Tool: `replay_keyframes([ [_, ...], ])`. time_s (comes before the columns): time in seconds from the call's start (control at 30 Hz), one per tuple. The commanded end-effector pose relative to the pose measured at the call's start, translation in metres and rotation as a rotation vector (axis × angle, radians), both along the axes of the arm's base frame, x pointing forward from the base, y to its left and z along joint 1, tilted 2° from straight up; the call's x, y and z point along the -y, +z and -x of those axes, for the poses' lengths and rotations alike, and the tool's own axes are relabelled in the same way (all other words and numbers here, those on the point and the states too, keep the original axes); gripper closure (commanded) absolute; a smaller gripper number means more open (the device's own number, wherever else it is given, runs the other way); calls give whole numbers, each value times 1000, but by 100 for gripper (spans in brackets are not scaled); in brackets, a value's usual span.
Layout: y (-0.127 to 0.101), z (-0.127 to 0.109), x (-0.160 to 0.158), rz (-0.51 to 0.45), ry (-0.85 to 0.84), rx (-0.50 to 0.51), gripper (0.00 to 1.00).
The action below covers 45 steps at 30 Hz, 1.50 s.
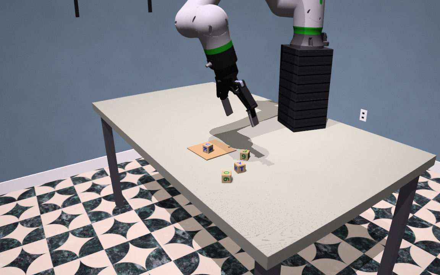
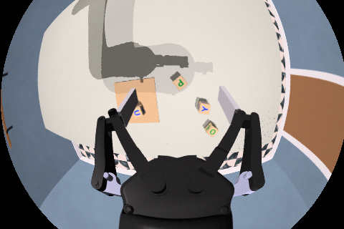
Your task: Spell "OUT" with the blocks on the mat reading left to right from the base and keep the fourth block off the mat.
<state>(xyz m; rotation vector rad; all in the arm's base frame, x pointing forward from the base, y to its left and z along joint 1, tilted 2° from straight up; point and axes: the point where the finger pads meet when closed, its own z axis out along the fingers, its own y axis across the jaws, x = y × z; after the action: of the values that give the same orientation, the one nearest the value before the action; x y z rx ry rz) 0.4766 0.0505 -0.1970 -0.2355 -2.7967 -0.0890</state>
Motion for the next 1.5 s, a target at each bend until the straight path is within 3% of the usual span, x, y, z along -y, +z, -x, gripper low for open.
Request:
replay_keyframes([
  [0.0, -11, -13, 19, -1, -2, 2, 0],
  [0.2, -11, -13, 19, -1, -2, 2, 0],
  [0.27, -39, -36, 67, -2, -3, 3, 0],
  [0.63, -42, -38, 73, -1, -3, 3, 0],
  [0.7, -69, -52, 119, 0, 0, 1, 0],
  [1.47, -75, -54, 131, 1, 2, 0, 0],
])
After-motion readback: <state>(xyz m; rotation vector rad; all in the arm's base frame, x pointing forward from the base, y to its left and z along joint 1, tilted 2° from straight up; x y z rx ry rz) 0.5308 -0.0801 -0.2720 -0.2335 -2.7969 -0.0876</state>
